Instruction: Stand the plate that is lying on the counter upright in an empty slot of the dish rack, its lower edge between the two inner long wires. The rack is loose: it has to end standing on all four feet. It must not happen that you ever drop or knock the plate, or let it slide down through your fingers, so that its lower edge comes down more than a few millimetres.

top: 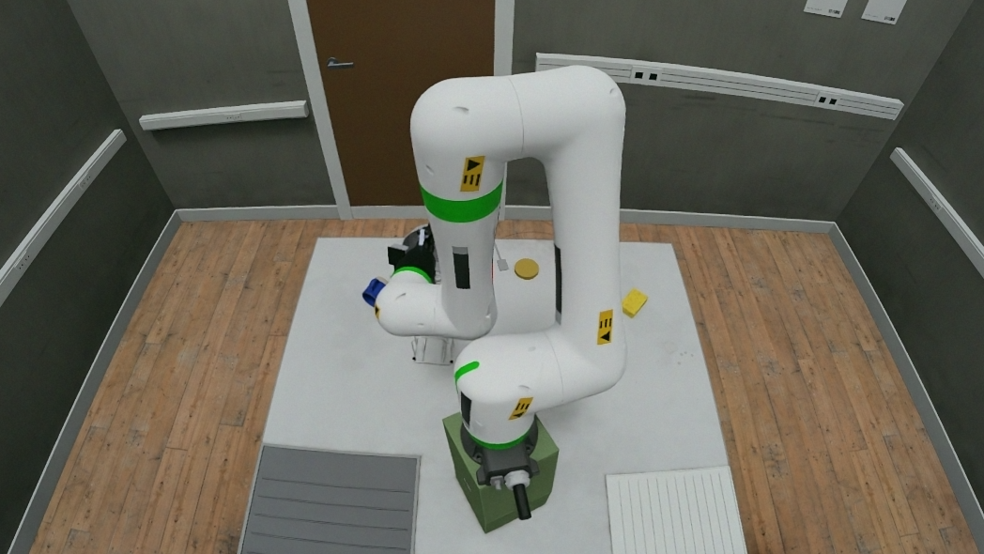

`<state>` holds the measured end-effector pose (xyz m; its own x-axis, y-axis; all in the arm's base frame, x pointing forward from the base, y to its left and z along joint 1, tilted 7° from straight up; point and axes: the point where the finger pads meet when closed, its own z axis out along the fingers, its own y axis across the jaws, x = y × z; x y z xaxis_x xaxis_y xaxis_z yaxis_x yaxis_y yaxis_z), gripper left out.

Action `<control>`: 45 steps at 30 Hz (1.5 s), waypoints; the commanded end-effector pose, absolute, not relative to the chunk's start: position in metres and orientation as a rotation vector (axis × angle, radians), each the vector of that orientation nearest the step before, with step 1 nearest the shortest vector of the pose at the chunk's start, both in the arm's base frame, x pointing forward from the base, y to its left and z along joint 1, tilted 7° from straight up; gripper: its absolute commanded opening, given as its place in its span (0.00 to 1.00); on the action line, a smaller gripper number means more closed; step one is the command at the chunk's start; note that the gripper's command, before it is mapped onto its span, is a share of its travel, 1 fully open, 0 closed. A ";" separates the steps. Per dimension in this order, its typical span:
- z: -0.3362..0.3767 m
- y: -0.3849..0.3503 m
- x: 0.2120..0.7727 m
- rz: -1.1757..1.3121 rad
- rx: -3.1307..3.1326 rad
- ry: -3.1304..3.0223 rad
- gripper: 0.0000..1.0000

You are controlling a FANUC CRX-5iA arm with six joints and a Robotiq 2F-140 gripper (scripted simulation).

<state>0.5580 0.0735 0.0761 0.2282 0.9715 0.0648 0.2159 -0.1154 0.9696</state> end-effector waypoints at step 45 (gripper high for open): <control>0.058 0.074 0.561 0.975 1.572 1.183 0.10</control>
<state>0.5603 0.0740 0.0592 0.2274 0.9715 0.0663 0.2488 -0.1238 0.9606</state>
